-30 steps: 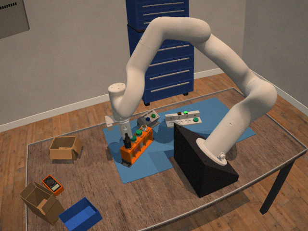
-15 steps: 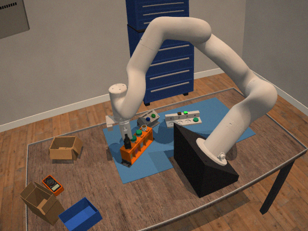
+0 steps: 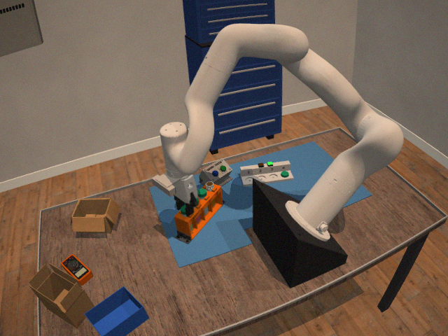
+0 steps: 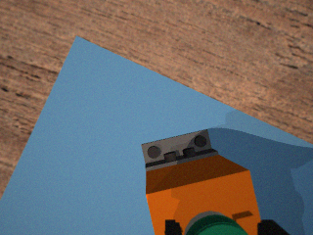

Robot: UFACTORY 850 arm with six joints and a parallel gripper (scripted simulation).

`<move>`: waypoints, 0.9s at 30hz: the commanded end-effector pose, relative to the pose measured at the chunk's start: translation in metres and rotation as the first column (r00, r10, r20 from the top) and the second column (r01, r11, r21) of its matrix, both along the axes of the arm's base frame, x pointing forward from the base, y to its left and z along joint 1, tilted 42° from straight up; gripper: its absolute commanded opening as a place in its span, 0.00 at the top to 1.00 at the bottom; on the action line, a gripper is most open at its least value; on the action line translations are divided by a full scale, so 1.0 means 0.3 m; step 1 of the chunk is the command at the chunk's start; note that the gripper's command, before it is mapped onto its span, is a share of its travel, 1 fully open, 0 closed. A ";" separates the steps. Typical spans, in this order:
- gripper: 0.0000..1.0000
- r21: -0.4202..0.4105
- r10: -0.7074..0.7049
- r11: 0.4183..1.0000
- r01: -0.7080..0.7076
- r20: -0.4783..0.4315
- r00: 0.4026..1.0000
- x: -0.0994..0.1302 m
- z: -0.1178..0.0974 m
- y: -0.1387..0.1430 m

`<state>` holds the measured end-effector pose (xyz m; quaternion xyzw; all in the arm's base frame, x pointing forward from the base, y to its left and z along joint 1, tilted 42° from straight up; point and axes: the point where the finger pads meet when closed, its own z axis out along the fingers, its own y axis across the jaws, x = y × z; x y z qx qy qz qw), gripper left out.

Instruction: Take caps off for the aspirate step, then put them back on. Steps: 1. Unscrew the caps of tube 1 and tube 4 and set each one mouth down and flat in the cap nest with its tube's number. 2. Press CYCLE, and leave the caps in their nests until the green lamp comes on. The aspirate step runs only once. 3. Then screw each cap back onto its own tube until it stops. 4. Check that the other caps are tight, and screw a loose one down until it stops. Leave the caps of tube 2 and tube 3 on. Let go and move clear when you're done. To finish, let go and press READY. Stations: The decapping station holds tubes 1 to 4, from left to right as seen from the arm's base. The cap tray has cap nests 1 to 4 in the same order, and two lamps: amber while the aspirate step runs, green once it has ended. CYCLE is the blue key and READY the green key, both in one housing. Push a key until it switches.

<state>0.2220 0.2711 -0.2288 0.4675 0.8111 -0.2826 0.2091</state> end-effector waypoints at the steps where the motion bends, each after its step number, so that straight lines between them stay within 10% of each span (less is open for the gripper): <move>1: 0.54 -0.009 0.180 0.983 -0.185 -0.197 0.964 0.002 0.001 0.004; 14: 0.54 0.034 0.376 0.919 -0.393 -0.379 0.846 0.001 0.001 0.004; 15: 1.00 0.034 0.376 0.919 -0.393 -0.379 0.846 0.001 0.001 0.004; 27: 1.00 0.034 0.376 0.919 -0.393 -0.379 0.846 0.001 0.001 0.004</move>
